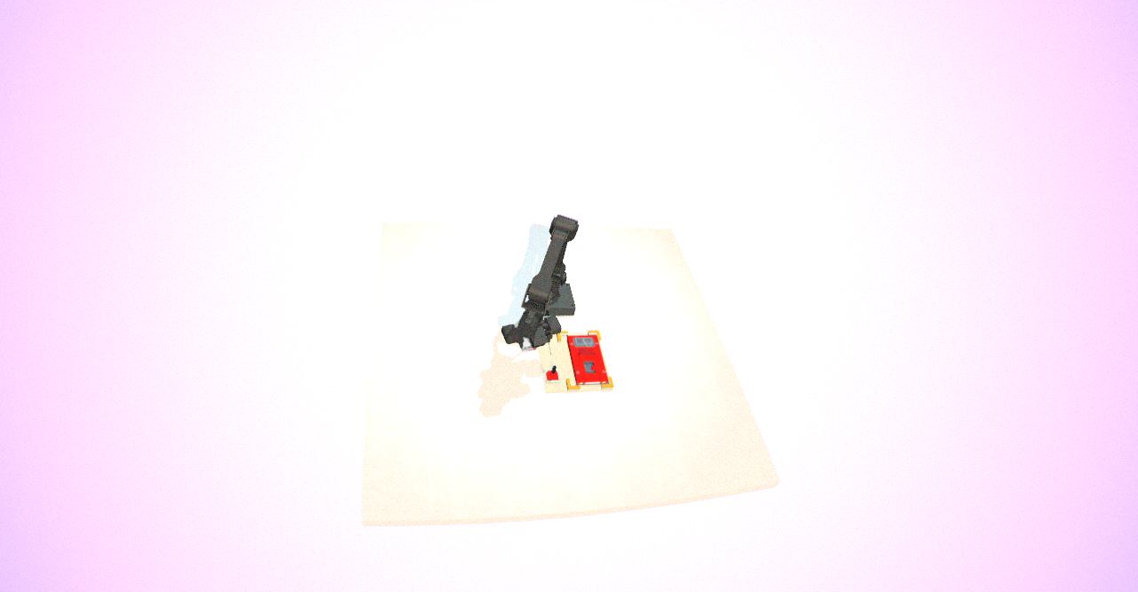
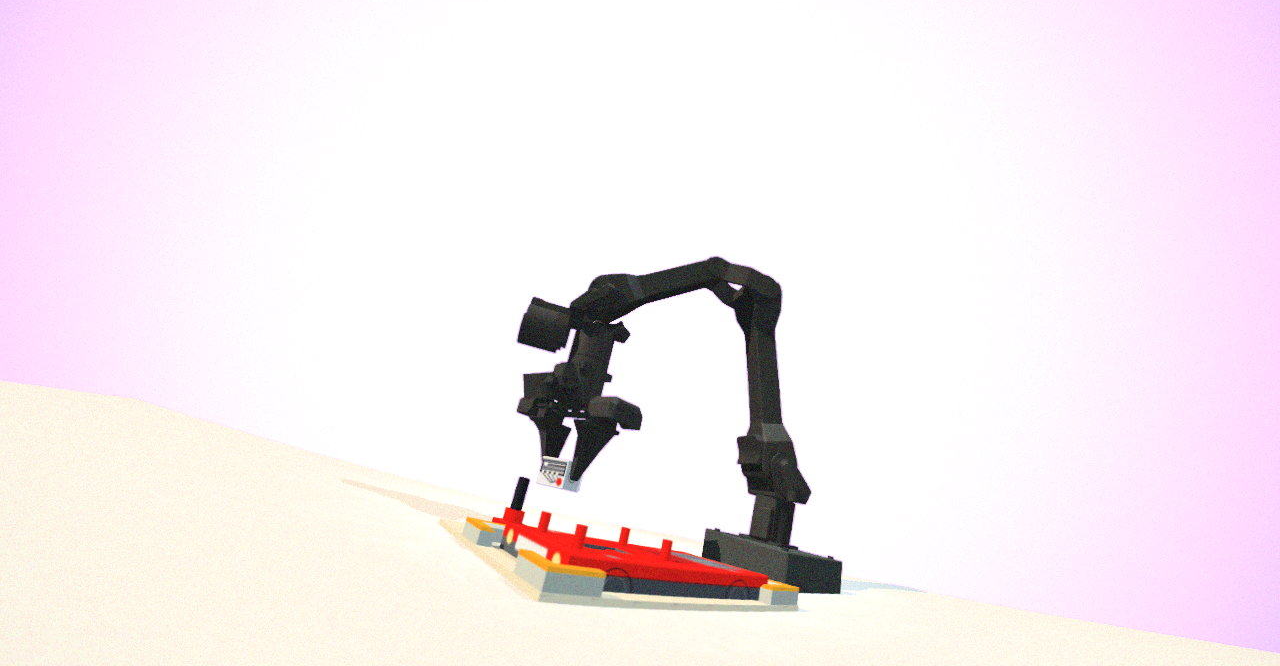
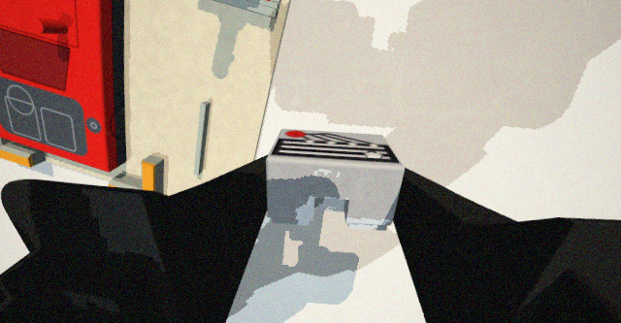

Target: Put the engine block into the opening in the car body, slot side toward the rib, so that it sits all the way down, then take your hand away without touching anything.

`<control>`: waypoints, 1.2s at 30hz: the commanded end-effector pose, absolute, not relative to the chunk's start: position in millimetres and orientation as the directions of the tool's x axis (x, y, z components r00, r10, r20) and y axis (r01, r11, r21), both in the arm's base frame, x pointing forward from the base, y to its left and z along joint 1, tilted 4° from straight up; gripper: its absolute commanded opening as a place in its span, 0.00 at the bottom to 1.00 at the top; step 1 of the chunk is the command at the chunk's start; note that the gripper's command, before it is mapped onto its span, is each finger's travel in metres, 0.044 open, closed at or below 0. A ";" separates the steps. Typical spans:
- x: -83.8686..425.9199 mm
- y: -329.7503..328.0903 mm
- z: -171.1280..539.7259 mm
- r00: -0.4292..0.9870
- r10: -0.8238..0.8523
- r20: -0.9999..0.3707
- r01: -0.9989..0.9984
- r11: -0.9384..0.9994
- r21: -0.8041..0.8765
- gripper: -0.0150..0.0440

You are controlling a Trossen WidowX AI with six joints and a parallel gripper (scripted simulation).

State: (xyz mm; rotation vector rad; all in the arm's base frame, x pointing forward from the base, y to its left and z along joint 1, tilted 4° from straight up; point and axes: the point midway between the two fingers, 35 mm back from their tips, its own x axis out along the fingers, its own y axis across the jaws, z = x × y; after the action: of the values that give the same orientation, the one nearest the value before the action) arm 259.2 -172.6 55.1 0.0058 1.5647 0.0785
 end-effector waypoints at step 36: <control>253.8 -172.5 106.4 0.054 0.048 -0.997 -0.051 0.998 0.045 0.25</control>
State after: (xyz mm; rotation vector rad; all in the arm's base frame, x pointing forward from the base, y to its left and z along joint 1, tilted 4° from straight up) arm 255.4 -172.9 106.4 -0.0051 1.5351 0.0701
